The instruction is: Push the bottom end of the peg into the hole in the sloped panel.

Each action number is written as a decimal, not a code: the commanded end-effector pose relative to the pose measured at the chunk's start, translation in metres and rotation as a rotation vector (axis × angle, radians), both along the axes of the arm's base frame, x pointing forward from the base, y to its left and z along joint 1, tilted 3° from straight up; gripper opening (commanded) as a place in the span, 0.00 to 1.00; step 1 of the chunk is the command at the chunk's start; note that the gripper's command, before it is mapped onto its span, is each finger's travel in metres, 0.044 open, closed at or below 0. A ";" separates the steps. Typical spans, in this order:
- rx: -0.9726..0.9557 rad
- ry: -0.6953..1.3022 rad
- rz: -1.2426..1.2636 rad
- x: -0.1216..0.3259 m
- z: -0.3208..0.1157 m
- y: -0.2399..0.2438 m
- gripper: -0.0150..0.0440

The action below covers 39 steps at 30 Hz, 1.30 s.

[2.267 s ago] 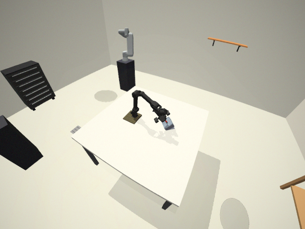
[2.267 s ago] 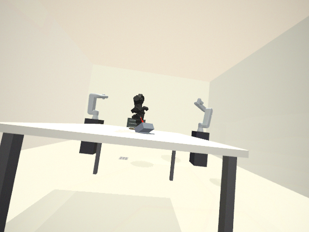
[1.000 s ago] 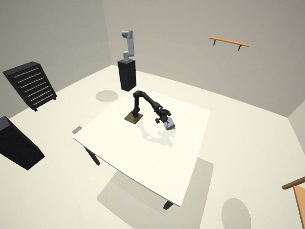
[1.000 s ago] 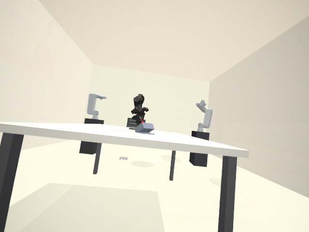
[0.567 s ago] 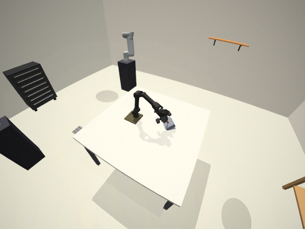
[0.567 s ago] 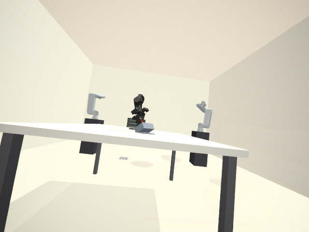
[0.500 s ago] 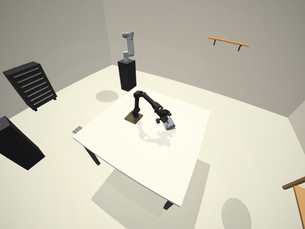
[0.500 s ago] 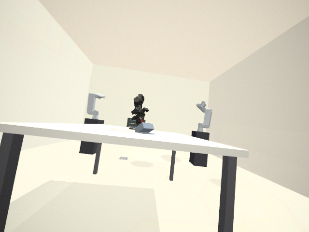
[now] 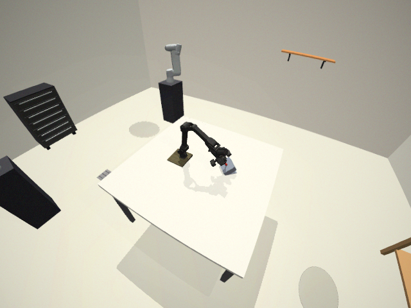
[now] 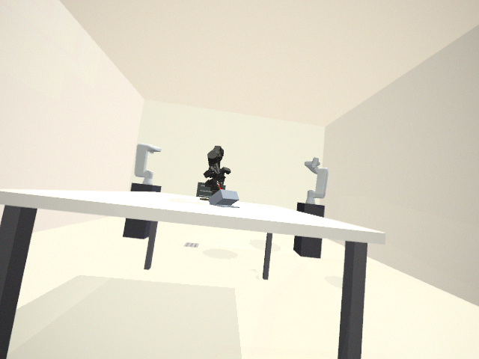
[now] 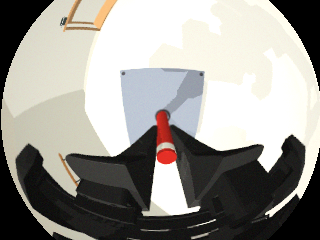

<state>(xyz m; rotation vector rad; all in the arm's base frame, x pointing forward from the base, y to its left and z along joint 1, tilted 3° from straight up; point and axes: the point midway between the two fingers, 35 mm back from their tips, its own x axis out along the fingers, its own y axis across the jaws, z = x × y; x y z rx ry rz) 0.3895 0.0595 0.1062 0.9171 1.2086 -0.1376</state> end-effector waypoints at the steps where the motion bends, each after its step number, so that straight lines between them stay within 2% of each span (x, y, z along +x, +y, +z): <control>1: 0.001 0.000 -0.002 0.001 -0.002 0.001 0.25; 39: 0.001 0.000 -0.002 0.008 -0.016 0.008 0.25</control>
